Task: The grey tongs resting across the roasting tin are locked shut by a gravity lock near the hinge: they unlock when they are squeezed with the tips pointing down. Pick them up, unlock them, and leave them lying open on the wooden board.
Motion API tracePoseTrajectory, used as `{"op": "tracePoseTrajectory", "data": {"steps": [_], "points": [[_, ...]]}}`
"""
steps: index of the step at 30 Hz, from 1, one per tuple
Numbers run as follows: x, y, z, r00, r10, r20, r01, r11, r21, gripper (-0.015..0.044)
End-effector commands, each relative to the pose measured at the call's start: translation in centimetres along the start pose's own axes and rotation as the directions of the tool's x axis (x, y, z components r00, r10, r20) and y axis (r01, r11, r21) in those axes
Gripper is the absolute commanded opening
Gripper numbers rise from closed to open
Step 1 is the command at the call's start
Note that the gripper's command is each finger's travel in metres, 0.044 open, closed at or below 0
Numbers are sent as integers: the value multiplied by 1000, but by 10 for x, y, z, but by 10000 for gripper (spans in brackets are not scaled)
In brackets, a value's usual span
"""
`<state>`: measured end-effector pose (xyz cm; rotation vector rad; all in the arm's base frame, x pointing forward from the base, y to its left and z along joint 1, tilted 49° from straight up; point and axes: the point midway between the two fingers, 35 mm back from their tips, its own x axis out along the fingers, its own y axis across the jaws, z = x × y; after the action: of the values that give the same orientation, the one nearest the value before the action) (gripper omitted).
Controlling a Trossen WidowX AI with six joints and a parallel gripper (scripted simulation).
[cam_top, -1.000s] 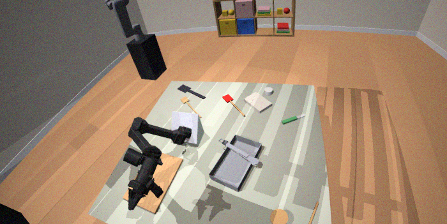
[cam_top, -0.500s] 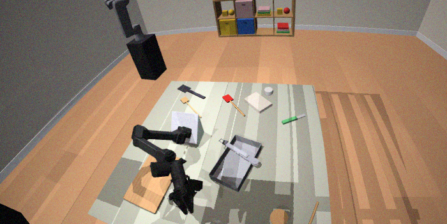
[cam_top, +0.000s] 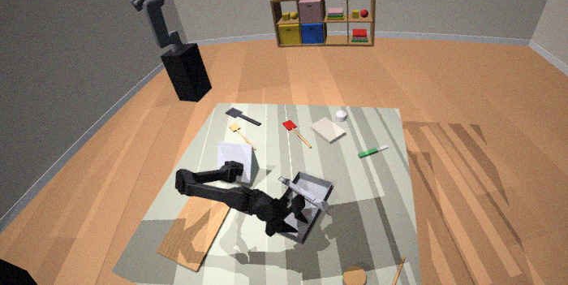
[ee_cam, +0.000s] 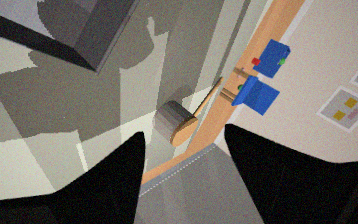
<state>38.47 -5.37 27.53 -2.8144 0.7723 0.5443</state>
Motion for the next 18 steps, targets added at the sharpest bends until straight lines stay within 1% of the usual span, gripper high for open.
{"op": "tracePoseTrajectory", "data": {"steps": [1, 5, 9, 11, 18], "points": [[9, -14, 69, 968, 12, 249, 21, 992, -128, 260], [1, -18, 131, 883, 69, 465, 56, 967, -250, 260], [-17, -12, 183, 759, 164, 630, 99, 928, -360, 260], [-20, -11, 191, 734, 183, 654, 107, 920, -378, 260], [-20, -11, 191, 734, 183, 654, 107, 920, -378, 260]]}}
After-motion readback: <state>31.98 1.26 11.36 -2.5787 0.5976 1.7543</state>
